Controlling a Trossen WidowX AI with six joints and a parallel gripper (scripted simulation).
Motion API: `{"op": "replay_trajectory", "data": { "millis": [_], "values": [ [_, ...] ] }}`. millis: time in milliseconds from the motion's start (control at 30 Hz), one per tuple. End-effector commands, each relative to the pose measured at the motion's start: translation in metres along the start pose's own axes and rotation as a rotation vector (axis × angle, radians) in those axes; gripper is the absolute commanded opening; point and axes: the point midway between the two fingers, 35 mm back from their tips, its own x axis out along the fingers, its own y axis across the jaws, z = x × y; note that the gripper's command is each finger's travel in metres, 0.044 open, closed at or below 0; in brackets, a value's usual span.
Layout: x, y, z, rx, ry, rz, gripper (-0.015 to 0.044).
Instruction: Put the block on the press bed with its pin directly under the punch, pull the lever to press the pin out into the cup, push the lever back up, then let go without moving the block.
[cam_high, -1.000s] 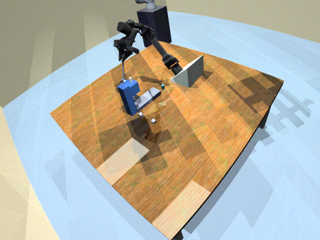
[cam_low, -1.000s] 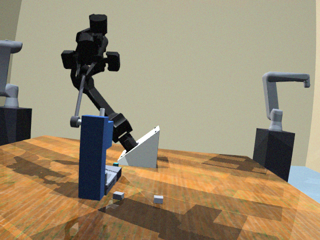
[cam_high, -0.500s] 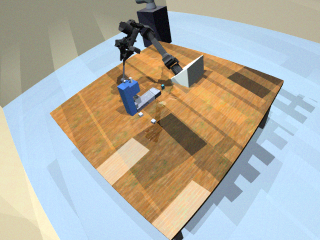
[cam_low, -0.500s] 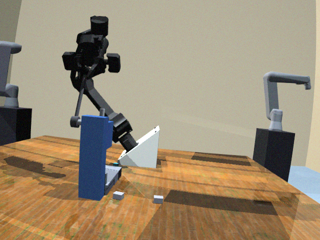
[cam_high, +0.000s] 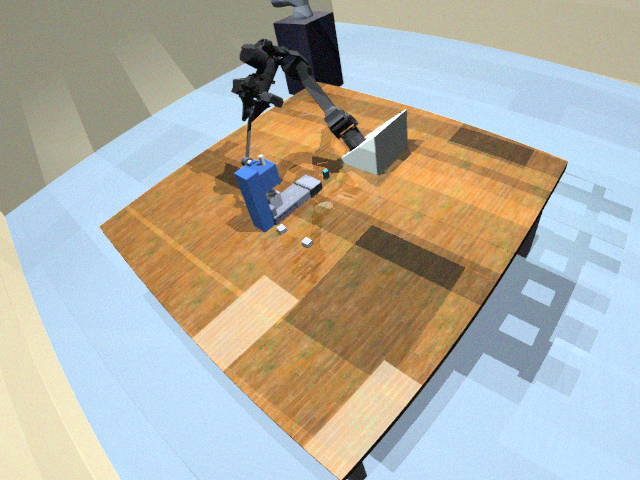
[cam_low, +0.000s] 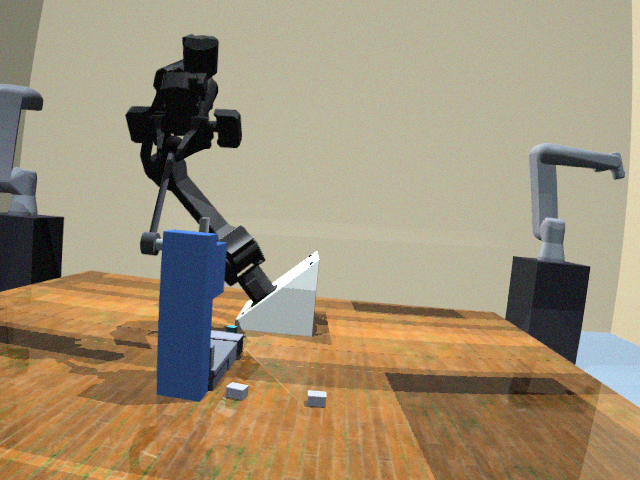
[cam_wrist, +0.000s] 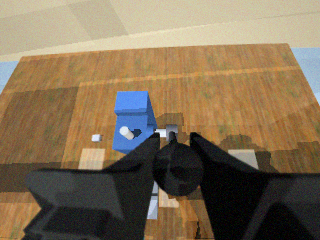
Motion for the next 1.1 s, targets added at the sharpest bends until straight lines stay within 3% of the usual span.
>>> {"op": "replay_trajectory", "data": {
  "millis": [0, 1067],
  "values": [
    [-0.001, 0.000, -0.005, -0.005, 0.004, -0.001, 0.0000],
    [-0.006, 0.000, -0.021, -0.006, 0.004, 0.000, 0.0000]
  ]
}}
